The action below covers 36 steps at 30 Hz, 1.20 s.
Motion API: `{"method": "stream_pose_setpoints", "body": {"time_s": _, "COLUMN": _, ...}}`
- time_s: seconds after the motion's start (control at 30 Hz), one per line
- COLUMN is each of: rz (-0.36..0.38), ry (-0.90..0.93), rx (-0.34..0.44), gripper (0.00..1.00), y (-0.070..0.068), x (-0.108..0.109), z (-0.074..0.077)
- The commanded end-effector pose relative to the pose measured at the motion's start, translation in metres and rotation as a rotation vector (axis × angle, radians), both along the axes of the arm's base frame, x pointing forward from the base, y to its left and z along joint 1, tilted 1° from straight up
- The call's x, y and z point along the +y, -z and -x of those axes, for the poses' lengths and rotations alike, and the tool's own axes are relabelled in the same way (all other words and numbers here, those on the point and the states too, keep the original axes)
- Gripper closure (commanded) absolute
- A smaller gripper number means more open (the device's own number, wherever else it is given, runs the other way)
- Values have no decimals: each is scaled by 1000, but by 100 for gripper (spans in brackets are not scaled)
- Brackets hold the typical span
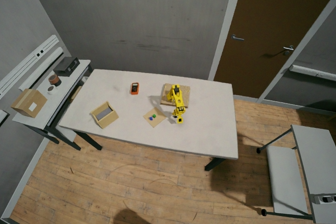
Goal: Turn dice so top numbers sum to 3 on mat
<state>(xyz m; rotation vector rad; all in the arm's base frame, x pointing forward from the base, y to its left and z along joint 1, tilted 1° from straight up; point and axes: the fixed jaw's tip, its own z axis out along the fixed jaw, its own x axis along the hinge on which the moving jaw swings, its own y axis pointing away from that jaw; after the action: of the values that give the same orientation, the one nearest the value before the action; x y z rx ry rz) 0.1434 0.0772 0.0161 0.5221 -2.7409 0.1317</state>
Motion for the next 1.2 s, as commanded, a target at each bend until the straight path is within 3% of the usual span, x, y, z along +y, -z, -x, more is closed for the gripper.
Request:
{"method": "stream_pose_setpoints", "body": {"time_s": 0.0, "rz": 16, "ry": 5, "rx": 20, "gripper": 72, "y": 2, "x": 1, "z": 2}}
{"method": "stream_pose_setpoints", "body": {"time_s": 0.67, "rz": 16, "ry": 5, "rx": 20, "gripper": 72, "y": 3, "x": 2, "z": 2}}
{"method": "stream_pose_setpoints", "body": {"time_s": 1.17, "rz": 16, "ry": 4, "rx": 20, "gripper": 72, "y": 14, "x": 2, "z": 1}}
